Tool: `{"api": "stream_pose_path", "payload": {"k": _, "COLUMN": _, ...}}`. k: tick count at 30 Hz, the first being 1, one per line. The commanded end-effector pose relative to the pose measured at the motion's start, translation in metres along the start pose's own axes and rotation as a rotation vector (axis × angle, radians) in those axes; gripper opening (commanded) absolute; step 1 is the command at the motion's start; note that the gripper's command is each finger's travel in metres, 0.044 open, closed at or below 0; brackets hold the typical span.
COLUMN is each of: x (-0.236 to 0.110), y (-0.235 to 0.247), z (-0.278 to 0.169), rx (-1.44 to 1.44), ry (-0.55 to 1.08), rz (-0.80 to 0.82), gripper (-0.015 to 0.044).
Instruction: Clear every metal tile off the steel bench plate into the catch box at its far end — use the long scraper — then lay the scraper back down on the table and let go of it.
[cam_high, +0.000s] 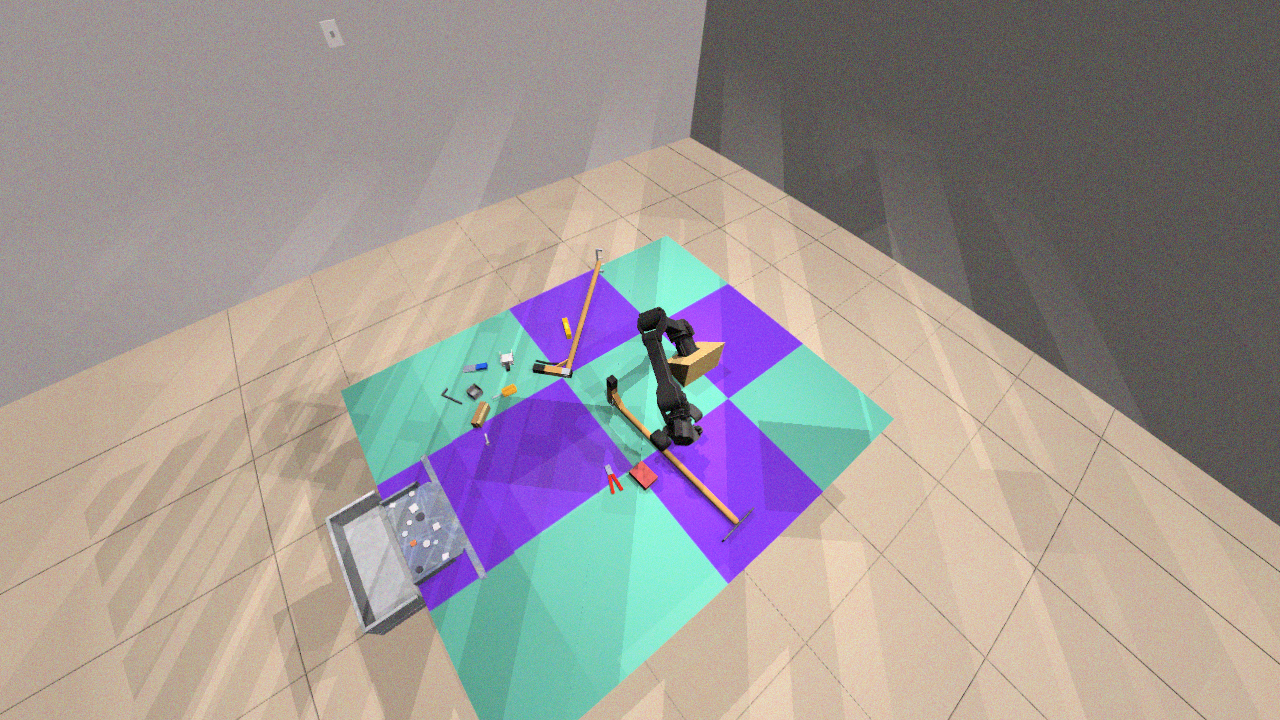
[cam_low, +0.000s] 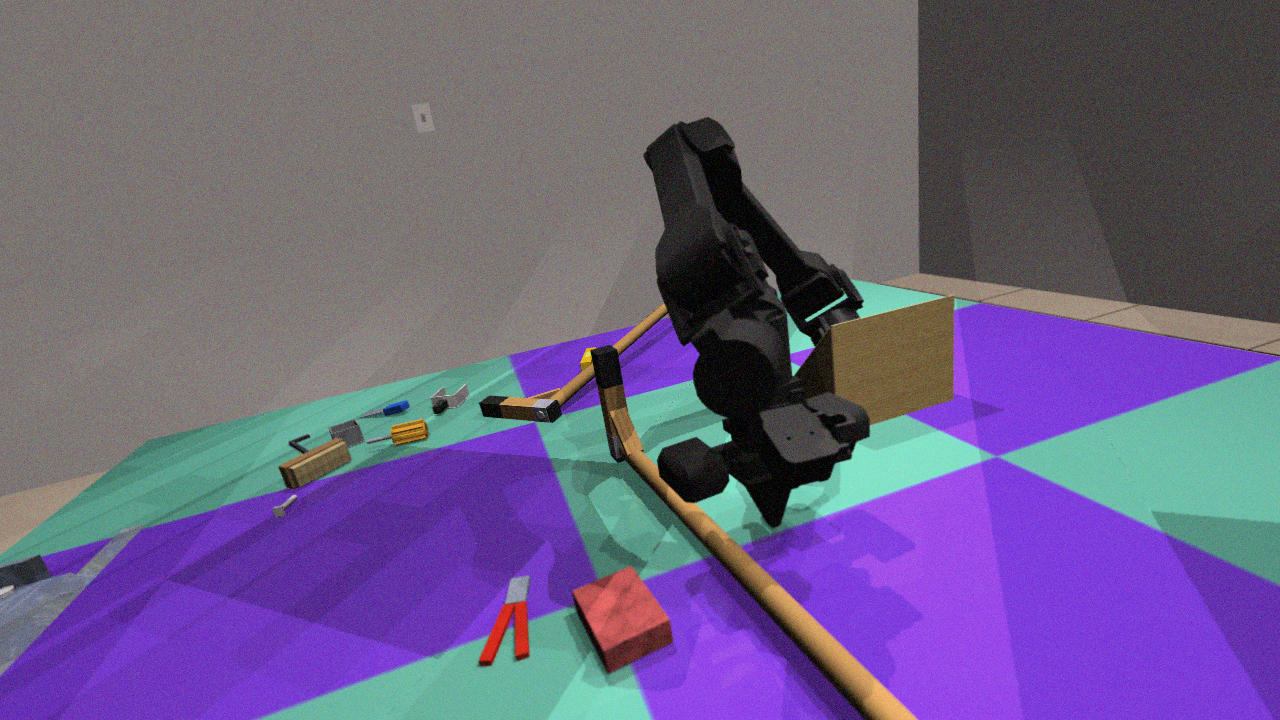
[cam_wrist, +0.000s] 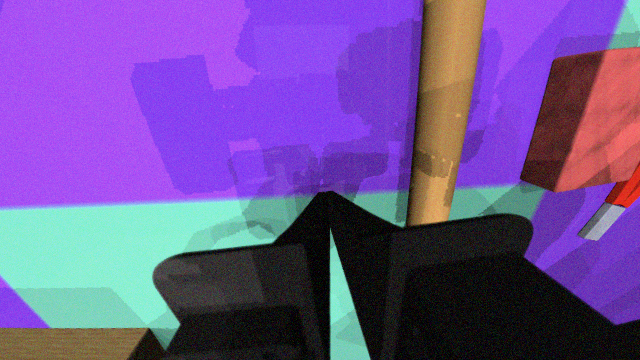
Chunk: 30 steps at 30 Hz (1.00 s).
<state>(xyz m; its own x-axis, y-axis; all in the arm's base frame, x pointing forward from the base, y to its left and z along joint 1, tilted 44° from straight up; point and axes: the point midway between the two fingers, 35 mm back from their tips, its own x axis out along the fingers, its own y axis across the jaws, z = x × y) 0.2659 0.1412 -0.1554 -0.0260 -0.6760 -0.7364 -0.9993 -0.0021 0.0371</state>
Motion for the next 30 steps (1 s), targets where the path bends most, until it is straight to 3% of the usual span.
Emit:
{"api": "stream_pose_path", "payload": {"k": 1, "x": 0.003, "y": 0.000, "z": 0.000, "rx": -0.005, "ry": 0.001, "rz": -0.003, "gripper": 0.0000}}
{"api": "stream_pose_path", "payload": {"k": 30, "x": 0.001, "y": -0.029, "z": 0.004, "rx": -0.004, "ry": -0.001, "rz": -0.005, "gripper": 0.0000}}
